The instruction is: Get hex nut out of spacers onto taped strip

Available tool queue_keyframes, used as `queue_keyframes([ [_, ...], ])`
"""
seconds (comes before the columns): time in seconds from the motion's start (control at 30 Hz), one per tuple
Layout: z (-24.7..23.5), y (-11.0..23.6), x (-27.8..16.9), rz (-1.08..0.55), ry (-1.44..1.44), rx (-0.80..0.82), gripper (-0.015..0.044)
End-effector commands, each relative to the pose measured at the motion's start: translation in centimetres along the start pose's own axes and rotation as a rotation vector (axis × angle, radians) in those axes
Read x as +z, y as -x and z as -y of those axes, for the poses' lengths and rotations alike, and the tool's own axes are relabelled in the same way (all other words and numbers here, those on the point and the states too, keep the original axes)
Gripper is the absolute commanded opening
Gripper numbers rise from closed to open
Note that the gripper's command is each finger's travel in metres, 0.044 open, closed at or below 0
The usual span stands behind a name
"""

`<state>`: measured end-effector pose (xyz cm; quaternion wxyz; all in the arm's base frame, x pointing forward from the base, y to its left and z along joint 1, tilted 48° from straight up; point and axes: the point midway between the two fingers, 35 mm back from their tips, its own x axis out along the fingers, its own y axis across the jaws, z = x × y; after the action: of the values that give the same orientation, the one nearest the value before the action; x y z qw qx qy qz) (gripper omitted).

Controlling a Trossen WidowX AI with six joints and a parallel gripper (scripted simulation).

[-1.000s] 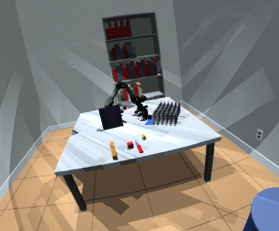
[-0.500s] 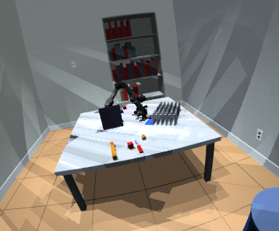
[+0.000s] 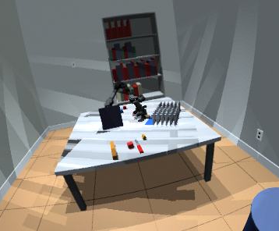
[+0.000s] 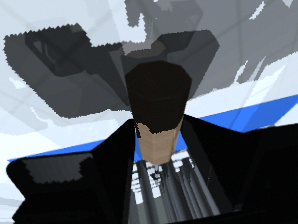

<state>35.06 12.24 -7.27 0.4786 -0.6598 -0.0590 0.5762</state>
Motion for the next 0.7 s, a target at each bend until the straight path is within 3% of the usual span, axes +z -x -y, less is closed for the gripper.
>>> queue_keyframes([
  [0.0, 0.0, 0.2, 0.2, -0.007, -0.004, 0.002, 0.0],
  [0.67, 0.0, 0.6, 1.3, -0.006, -0.004, 0.002, 0.0],
])
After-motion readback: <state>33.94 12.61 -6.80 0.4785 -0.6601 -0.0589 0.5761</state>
